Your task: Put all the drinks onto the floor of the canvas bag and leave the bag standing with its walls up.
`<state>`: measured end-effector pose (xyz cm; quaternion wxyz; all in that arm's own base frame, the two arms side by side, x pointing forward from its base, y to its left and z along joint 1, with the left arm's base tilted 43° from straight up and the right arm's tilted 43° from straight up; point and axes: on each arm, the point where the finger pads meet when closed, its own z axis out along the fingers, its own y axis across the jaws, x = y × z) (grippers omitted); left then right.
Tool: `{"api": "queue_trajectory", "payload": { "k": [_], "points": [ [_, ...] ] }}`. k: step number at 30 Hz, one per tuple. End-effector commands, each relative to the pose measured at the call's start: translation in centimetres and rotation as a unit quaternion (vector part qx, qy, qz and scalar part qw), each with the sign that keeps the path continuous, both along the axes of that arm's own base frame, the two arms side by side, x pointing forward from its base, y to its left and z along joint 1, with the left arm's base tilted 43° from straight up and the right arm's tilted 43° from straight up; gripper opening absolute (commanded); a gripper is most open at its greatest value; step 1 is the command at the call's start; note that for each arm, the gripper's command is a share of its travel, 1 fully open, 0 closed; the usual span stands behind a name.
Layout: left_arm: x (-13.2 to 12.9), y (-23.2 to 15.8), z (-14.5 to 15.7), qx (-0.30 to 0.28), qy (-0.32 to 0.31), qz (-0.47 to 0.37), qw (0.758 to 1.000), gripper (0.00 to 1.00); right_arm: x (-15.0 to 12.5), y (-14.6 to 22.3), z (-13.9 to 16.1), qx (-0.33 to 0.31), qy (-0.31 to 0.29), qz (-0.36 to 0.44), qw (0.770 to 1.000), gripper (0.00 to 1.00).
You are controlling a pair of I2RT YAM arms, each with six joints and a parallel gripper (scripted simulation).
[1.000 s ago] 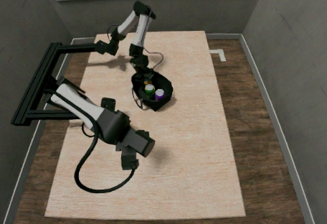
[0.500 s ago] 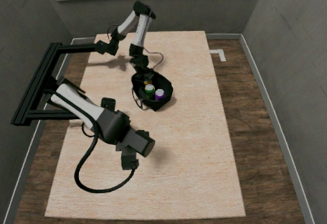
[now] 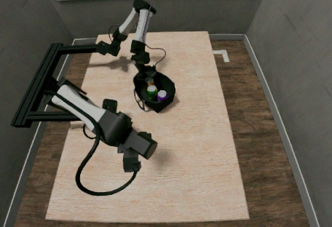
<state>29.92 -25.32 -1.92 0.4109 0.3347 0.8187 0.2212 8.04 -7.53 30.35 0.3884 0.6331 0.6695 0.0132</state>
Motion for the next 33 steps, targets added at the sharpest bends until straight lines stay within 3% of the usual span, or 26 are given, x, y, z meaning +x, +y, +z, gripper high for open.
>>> {"api": "queue_trajectory", "payload": {
  "k": [1,33],
  "points": [
    [-0.5,-1.6,1.4,-0.014,-0.009,-0.006,1.0,0.86,-0.5,0.2,0.9,-0.01,-0.018,-0.002,1.0,0.86],
    [-5.7,-4.7,7.8,-0.002,0.001,0.001,1.0,0.86,-0.5,0.2,0.9,-0.01,-0.018,-0.002,1.0,0.86]
  ]
}}
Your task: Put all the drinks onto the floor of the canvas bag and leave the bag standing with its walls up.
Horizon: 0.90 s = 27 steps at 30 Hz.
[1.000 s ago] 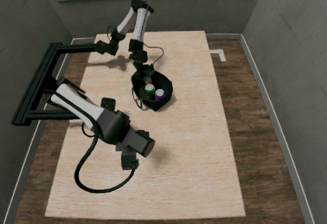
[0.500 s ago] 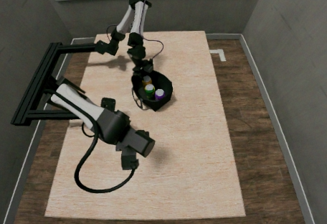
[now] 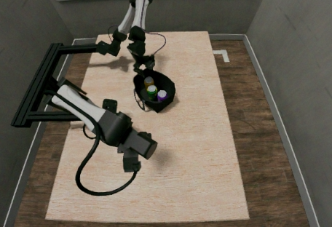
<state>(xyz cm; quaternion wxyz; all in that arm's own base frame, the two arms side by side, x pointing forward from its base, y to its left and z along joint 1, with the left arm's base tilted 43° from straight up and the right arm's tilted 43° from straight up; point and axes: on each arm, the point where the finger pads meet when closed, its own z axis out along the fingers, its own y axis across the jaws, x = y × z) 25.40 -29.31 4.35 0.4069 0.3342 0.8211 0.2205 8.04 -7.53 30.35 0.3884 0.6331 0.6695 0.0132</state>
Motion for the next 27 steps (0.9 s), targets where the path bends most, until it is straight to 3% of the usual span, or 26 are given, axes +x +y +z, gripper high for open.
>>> {"api": "queue_trajectory", "payload": {
  "k": [1,7,10,14,24,27],
  "points": [
    [-1.0,-1.4,1.3,-0.009,-0.006,-0.006,1.0,0.86,-0.5,0.2,0.9,-0.01,-0.018,-0.002,1.0,0.86],
    [-1.9,-1.4,2.9,-0.006,-0.005,-0.001,1.0,0.86,-0.5,0.2,0.9,-0.01,-0.018,-0.002,1.0,0.86],
    [-1.8,-2.2,3.0,-0.017,-0.008,-0.007,1.0,0.86,-0.5,0.2,0.9,-0.01,-0.018,-0.002,1.0,0.86],
    [-1.4,-0.4,1.7,0.003,0.001,0.005,1.0,0.86,-0.5,0.2,0.9,-0.01,-0.018,-0.002,1.0,0.86],
    [-1.0,-1.2,2.4,-0.016,-0.004,0.003,1.0,0.86,-0.5,0.2,0.9,-0.01,-0.018,-0.002,1.0,0.86],
    [-1.8,0.9,2.5,0.005,0.0,0.001,1.0,0.86,-0.5,0.2,0.9,-0.01,-0.018,-0.002,1.0,0.86]
  ]
}}
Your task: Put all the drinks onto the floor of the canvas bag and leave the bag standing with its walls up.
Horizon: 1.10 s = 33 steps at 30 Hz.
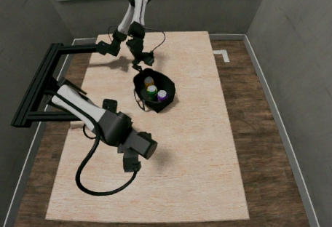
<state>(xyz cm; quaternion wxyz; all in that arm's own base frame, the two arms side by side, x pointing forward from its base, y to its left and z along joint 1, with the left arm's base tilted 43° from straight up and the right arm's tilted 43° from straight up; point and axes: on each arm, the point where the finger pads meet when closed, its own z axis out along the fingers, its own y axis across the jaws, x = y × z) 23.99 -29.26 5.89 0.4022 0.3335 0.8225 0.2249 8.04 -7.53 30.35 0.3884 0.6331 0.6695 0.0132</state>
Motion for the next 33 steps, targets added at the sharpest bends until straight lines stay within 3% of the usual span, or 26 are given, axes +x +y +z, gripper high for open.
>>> {"api": "queue_trajectory", "payload": {
  "k": [1,23,33],
  "points": [
    [-0.4,1.1,1.1,0.0,-0.003,-0.003,1.0,0.86,-0.5,0.2,0.9,-0.01,-0.018,-0.002,1.0,0.86],
    [-2.7,6.1,3.1,0.003,-0.004,-0.013,1.0,0.86,-0.5,0.2,0.9,-0.01,-0.018,-0.002,1.0,0.86],
    [-2.4,5.1,2.9,-0.016,-0.005,-0.011,1.0,0.86,-0.5,0.2,0.9,-0.01,-0.018,-0.002,1.0,0.86]
  ]
}}
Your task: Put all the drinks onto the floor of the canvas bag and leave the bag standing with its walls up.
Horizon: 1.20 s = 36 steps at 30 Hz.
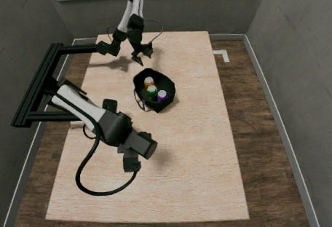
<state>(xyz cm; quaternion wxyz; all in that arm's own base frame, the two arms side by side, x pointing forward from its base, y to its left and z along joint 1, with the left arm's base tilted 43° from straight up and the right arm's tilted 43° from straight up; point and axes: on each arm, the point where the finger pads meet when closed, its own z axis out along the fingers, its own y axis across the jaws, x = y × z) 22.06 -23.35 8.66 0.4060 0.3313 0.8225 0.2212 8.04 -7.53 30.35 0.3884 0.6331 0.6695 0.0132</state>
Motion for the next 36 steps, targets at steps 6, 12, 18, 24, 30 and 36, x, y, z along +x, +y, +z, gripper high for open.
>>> {"api": "queue_trajectory", "payload": {
  "k": [6,12,18,24,30,36],
  "points": [
    [-1.2,2.1,0.9,0.005,0.003,-0.009,1.0,0.86,-0.5,0.2,0.9,-0.01,-0.018,-0.002,1.0,0.86],
    [-1.4,3.4,1.2,0.01,0.004,-0.005,1.0,0.86,-0.5,0.2,0.9,-0.01,-0.018,-0.002,1.0,0.86],
    [-1.7,5.3,1.8,0.013,0.006,-0.002,1.0,0.86,-0.5,0.2,0.9,-0.01,-0.018,-0.002,1.0,0.86],
    [-2.3,7.0,2.3,0.014,0.007,-0.001,1.0,0.86,-0.5,0.2,0.9,-0.01,-0.018,-0.002,1.0,0.86],
    [-2.1,7.4,2.4,0.008,0.005,0.003,1.0,0.86,-0.5,0.2,0.9,-0.01,-0.018,-0.002,1.0,0.86],
    [-1.2,5.7,3.9,-0.047,0.003,0.008,0.999,0.86,2.0,-0.5,0.5,-0.017,-0.008,0.03,0.999,0.86]
  ]
}}
